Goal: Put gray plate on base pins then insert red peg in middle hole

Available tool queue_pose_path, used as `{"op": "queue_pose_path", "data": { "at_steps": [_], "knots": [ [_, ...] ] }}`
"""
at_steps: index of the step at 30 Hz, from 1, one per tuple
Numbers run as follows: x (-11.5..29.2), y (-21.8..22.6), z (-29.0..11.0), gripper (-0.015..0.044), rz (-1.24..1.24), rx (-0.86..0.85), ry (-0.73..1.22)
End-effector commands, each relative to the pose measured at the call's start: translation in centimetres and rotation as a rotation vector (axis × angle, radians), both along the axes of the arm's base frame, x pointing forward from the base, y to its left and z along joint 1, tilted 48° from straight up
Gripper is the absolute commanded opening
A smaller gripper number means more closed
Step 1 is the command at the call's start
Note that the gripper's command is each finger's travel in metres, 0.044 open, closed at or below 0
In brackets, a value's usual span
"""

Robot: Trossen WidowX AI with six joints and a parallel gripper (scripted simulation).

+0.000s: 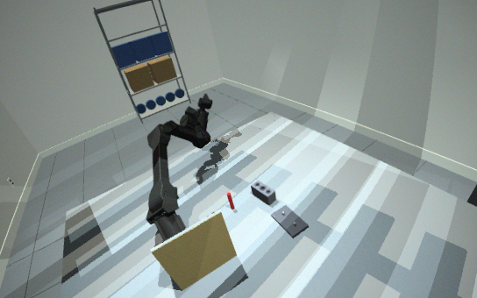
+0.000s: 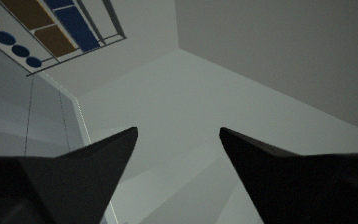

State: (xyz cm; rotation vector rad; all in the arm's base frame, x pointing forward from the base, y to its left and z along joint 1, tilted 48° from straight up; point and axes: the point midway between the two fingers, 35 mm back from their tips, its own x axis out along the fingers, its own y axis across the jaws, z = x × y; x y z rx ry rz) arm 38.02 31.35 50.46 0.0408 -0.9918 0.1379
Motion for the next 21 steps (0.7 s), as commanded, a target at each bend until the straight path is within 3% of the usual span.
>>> {"op": "queue_pose_path", "data": {
  "at_steps": [1,5,12,21],
  "knots": [
    [0.0,0.0,0.0,0.0426,0.000,0.000,0.000],
    [3.1,0.6,-2.1,0.0440,0.068,-0.086,0.091],
    [10.9,0.0,-10.4,0.0440,0.259,-0.236,0.454],
    [16.3,-5.3,-22.5,0.0440,0.434,-0.188,1.003]
  ]
}}
